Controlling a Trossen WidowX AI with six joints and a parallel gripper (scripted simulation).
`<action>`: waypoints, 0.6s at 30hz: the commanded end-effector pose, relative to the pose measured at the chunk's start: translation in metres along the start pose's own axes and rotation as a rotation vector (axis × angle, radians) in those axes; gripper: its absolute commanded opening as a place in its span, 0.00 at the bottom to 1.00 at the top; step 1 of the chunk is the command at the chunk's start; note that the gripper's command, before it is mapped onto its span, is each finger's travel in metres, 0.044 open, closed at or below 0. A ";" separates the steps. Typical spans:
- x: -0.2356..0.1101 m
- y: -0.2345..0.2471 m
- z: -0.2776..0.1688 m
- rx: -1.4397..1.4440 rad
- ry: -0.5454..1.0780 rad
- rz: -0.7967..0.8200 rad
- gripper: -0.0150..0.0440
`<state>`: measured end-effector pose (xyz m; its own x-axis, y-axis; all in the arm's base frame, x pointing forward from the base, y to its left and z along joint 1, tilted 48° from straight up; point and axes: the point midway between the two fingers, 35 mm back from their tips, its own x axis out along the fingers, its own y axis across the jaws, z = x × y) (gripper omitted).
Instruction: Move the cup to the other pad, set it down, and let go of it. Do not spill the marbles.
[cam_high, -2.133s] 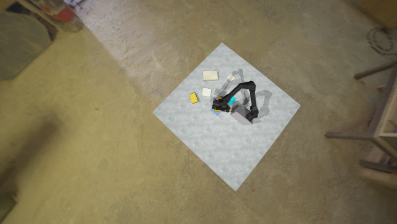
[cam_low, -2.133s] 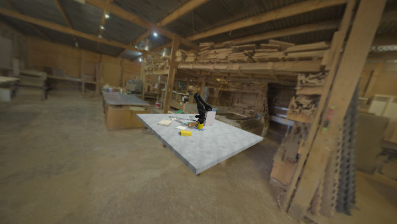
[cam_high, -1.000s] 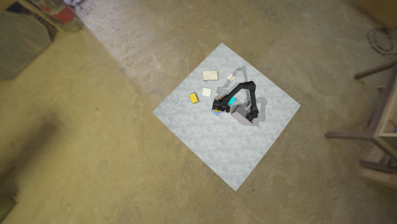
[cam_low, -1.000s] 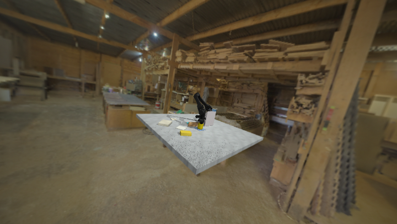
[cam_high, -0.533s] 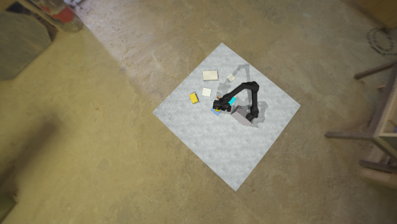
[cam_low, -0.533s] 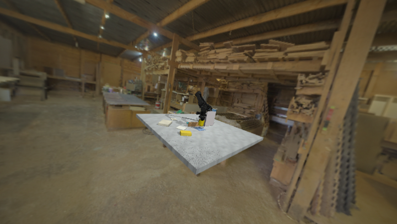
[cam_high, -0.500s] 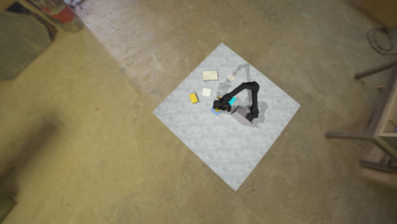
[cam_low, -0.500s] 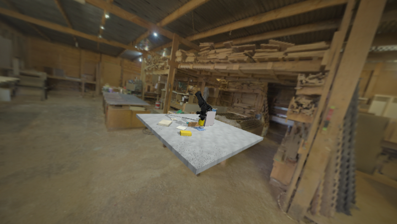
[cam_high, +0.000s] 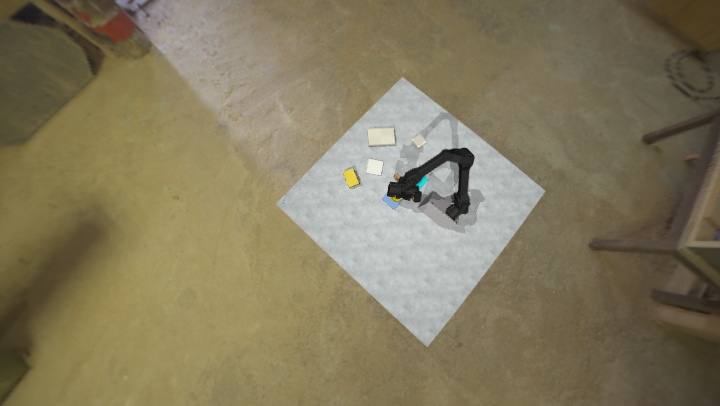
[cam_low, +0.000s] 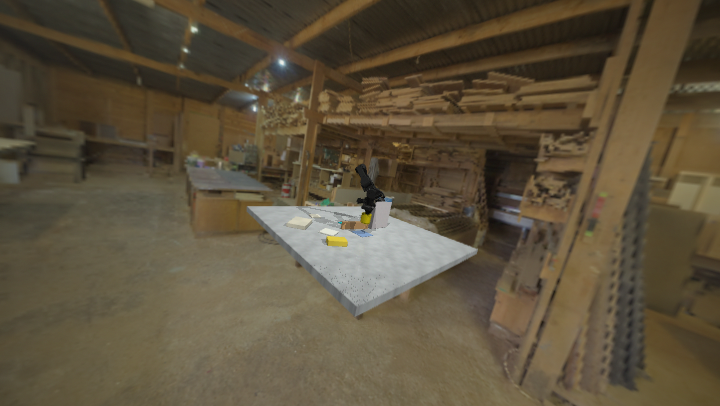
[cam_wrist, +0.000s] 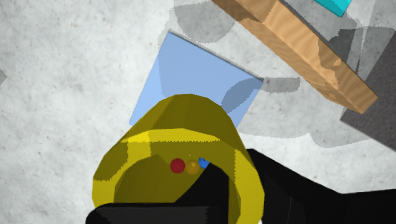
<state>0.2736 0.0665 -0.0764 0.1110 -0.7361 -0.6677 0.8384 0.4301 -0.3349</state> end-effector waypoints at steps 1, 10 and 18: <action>0.000 0.000 0.000 -0.002 -0.001 0.001 0.25; 0.000 0.000 0.000 -0.002 -0.001 0.001 0.25; 0.000 -0.007 0.009 0.001 0.002 0.001 0.25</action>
<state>0.2741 0.0637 -0.0729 0.1097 -0.7333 -0.6710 0.8403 0.4290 -0.3314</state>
